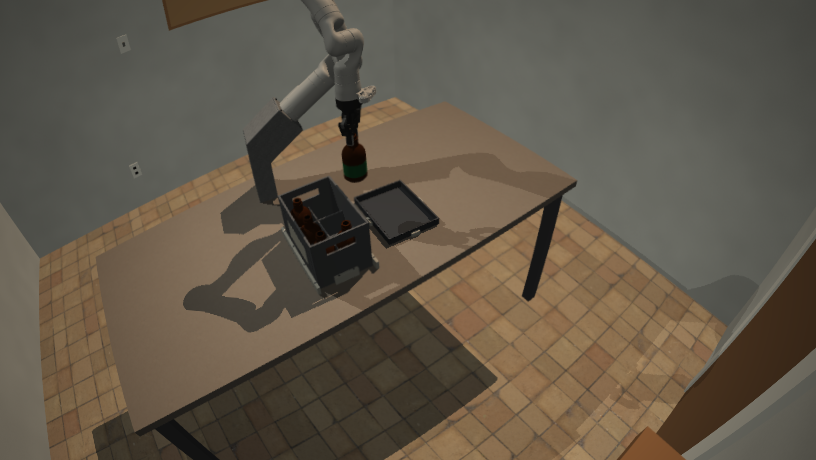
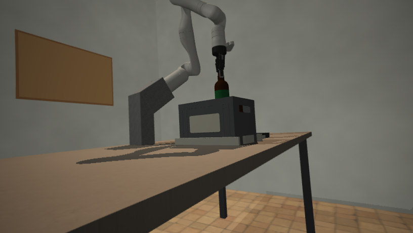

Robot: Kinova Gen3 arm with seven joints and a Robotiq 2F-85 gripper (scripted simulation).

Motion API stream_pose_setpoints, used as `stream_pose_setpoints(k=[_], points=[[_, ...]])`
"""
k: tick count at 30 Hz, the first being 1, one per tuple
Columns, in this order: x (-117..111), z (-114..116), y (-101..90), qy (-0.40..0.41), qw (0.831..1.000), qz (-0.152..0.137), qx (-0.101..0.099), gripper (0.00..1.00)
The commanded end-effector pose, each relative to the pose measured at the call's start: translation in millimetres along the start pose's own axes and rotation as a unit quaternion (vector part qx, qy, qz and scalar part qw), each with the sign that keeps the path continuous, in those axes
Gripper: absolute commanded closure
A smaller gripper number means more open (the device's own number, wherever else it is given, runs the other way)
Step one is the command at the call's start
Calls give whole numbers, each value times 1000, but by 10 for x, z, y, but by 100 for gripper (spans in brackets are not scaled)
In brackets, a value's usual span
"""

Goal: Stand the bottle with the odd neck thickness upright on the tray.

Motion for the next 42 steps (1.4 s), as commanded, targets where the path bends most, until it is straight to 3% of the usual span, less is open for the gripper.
stream_pose_setpoints(k=[1, 42], points=[[-50, -36, -1, -3, 1000, -4, 2, 100], [-713, -497, 6, -3, 1000, -4, 2, 100]])
Point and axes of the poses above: the point where the finger pads meet when closed, its own y axis out along the fingers, its own z axis across the jaws, x = y × z, the point moved 4 cm from there along -y, back along the fingers, and after that the axes turned 2 degrees about y, right-handed, at the moved point
